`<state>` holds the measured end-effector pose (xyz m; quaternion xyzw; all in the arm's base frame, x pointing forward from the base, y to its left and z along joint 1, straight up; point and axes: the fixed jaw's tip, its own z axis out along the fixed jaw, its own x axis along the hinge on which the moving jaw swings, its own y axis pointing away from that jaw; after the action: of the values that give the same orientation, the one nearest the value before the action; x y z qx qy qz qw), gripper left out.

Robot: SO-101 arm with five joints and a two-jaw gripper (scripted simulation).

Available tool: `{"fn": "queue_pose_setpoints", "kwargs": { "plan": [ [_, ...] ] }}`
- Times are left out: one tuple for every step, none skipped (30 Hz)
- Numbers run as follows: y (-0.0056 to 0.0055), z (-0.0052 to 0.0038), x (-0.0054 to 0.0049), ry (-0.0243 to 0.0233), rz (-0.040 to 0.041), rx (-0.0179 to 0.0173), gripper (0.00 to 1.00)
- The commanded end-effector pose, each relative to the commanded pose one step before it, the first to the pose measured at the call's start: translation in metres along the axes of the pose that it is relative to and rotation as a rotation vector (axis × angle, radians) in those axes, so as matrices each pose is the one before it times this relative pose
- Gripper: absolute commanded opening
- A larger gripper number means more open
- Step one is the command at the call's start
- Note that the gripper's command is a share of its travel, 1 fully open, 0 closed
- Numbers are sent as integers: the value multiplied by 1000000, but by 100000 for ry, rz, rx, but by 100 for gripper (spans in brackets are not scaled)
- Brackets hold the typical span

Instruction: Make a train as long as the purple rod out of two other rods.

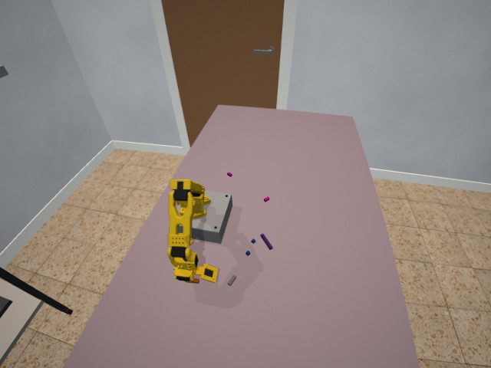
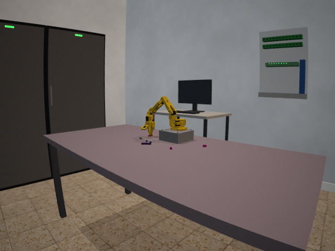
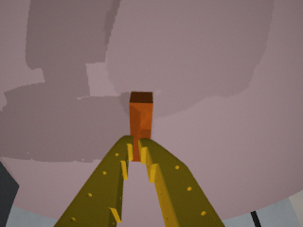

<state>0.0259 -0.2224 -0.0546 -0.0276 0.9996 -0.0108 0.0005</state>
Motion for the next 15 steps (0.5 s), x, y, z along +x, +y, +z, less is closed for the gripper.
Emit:
{"fn": "queue_pose_setpoints", "kwargs": {
  "plan": [
    [9213,5125,1987,199,-115,-5316,0],
    [0,0,0,0,0,0,0],
    [-316,-1884,2,0,0,0,0],
    [-320,-2039,3,0,0,0,0],
    [-315,-2162,4,0,0,0,0],
    [-301,-2248,6,0,0,0,0],
    [-280,-2294,8,0,0,0,0],
    [-253,-2300,9,0,0,0,0],
    [-222,-2265,10,0,0,0,0],
    [-190,-2189,11,0,0,0,0],
    [-157,-2075,12,0,0,0,0],
    [-126,-1925,12,0,0,0,0],
    [-98,-1744,12,0,0,0,0],
    [-73,-1538,11,0,0,0,0],
    [-53,-1313,10,0,0,0,0]
  ]
}}
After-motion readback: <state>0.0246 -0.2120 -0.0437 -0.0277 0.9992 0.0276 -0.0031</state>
